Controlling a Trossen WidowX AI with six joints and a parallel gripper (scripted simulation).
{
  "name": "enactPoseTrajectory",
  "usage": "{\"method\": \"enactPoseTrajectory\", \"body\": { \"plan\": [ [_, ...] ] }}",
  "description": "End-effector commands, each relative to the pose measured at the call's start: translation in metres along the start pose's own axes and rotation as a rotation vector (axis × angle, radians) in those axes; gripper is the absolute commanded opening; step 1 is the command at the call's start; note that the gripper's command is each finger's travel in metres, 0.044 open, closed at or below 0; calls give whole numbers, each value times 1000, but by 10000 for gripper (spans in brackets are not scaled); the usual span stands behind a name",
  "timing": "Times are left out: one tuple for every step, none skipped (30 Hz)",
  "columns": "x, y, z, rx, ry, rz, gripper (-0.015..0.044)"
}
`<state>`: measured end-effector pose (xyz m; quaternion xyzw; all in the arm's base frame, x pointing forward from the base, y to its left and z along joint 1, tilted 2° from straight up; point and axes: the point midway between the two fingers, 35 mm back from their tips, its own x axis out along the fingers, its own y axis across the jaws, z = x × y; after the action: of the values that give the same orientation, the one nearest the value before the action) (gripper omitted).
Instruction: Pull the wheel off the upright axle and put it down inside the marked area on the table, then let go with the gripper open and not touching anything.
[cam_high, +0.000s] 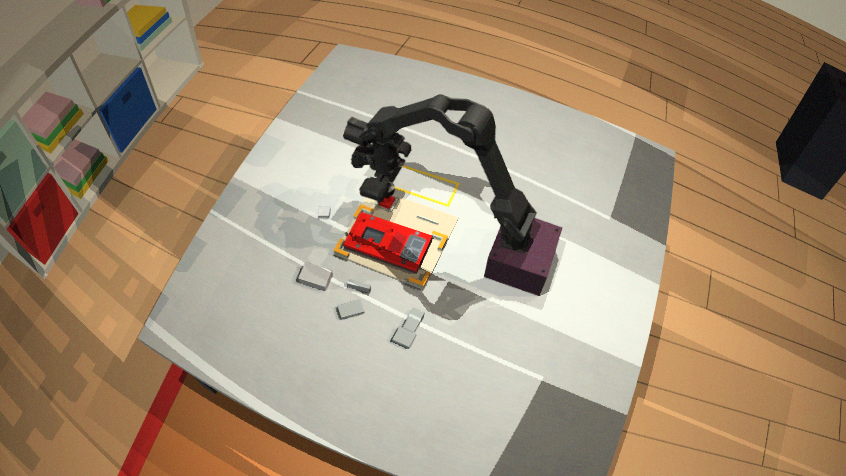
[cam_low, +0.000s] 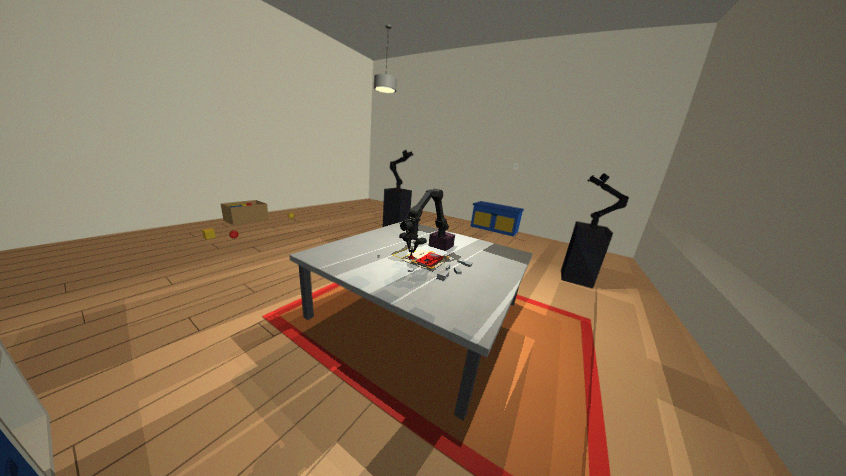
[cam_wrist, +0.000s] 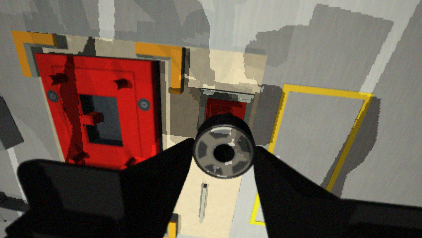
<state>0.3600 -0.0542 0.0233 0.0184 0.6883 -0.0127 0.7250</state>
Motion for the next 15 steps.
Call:
{"method": "enactPoseTrajectory", "body": {
  "plan": [
    [-5,0,1,-1,-8,0,0],
    [-5,0,1,-1,-8,0,0],
    [-5,0,1,-1,-8,0,0],
    [-6,0,1,-1,-8,0,0],
    [-6,0,1,-1,-8,0,0],
    [-6,0,1,-1,-8,0,0],
    [-7,0,1,-1,-8,0,0],
    [-7,0,1,-1,-8,0,0],
    [-7,0,1,-1,-8,0,0],
    [-8,0,1,-1,-9,0,0],
    [-8,0,1,-1,-9,0,0],
    [-8,0,1,-1,-9,0,0],
    [-9,0,1,-1,-9,0,0],
    [-9,0,1,-1,-9,0,0],
    [-9,0,1,-1,-9,0,0]
  ]
}}
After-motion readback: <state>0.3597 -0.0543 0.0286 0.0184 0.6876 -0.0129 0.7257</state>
